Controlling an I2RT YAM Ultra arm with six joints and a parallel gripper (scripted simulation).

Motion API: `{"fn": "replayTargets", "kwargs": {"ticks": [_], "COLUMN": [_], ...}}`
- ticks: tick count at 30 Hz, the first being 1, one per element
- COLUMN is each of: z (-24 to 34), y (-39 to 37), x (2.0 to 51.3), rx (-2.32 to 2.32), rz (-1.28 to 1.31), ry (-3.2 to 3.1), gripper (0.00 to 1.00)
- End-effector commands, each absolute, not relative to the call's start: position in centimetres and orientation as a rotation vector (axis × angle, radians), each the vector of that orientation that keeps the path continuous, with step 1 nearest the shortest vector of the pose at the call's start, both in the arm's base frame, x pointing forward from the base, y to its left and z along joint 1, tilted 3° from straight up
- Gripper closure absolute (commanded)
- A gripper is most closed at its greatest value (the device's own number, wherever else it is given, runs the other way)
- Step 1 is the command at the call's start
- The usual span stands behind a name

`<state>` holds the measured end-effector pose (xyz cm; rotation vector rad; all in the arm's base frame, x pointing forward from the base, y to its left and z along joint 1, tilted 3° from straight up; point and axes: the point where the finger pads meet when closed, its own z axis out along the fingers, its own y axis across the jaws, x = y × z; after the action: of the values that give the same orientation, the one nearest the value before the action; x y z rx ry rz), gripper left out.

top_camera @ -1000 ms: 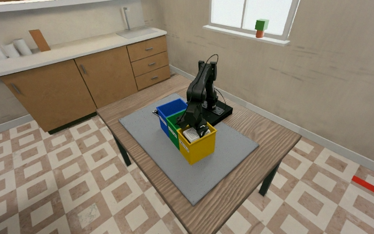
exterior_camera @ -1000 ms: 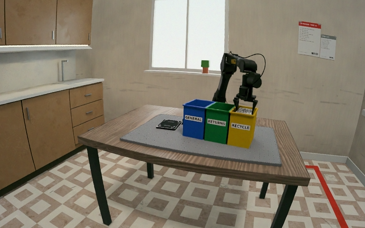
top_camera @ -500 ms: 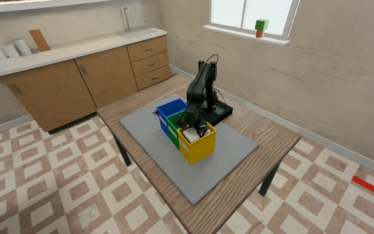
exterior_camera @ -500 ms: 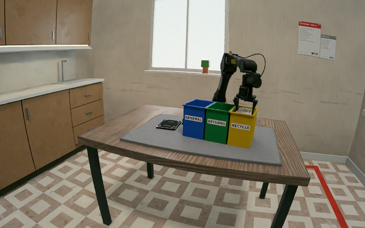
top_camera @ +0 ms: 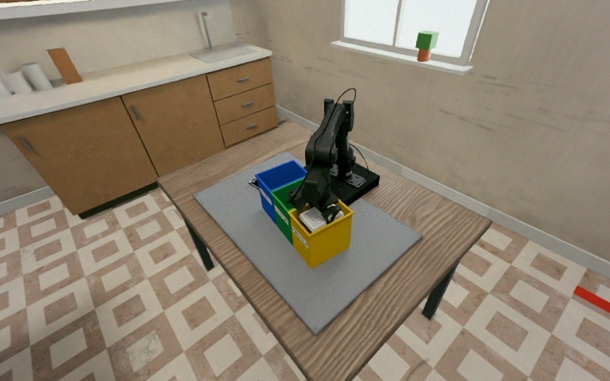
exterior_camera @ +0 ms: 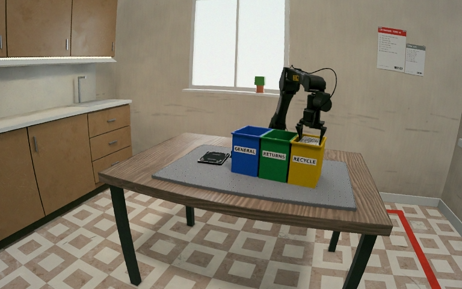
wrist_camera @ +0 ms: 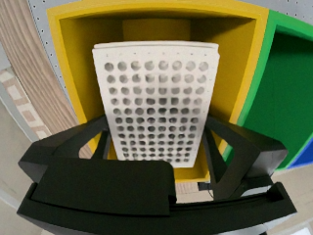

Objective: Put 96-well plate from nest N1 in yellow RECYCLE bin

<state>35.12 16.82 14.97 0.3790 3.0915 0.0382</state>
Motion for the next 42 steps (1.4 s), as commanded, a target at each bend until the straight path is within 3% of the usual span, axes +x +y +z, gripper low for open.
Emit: {"fn": "replayTargets", "kwargs": {"ticks": [1, 24, 25, 42], "z": [15.9, 16.9, 16.9, 16.9], "y": [16.9, 16.3, 16.3, 16.3], "x": [35.7, 36.0, 36.0, 36.0], "rx": [0.369, 0.377, 0.379, 0.379], "rz": [0.036, 0.067, 0.067, 0.067], "ry": [3.062, 3.026, 3.026, 3.026], "gripper": [1.00, 1.00, 0.01, 0.01]}}
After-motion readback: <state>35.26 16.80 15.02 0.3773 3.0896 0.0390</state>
